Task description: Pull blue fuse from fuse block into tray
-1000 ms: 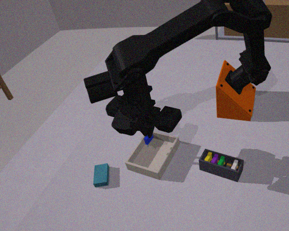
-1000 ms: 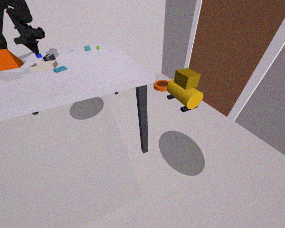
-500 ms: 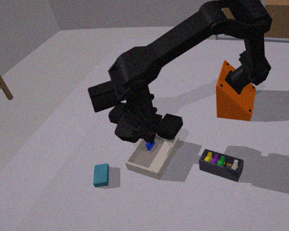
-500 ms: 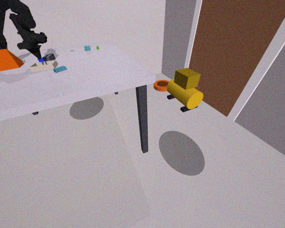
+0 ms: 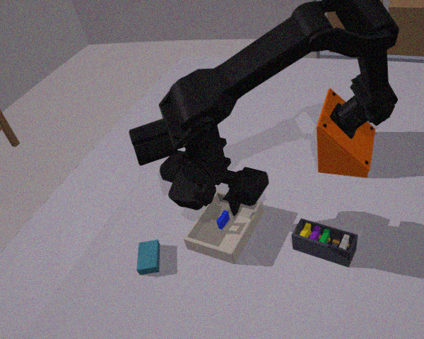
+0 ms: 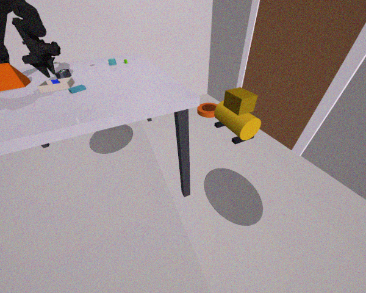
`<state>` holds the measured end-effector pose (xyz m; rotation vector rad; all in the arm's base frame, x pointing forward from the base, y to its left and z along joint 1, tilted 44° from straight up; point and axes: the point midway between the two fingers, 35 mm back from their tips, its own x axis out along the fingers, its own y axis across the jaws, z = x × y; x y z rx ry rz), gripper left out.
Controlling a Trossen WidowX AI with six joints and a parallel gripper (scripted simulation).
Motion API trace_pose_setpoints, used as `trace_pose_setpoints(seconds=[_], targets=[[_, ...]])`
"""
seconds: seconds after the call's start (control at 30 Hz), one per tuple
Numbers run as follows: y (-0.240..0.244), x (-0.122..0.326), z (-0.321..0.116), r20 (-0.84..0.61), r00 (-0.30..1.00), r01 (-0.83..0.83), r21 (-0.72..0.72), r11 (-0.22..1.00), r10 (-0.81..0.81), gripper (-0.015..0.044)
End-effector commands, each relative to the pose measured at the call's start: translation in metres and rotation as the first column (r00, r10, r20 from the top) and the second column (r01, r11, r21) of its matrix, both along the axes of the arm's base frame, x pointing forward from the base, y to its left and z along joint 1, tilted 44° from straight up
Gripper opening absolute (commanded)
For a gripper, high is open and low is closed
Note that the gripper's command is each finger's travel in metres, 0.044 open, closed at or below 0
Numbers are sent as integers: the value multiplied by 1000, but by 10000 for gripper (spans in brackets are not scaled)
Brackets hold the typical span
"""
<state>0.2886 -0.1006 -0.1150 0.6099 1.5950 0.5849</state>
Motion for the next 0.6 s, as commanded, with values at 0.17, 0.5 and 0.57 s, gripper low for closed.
trace_pose_setpoints(seconds=[0.17, 0.5, 0.57], targets=[[-25, 3, 26, 3, 1000, 6, -1, 1000, -6, 330], [-24, 4, 26, 3, 1000, 11, 2, 1000, -11, 330], [-24, 4, 26, 3, 1000, 11, 2, 1000, -11, 330]])
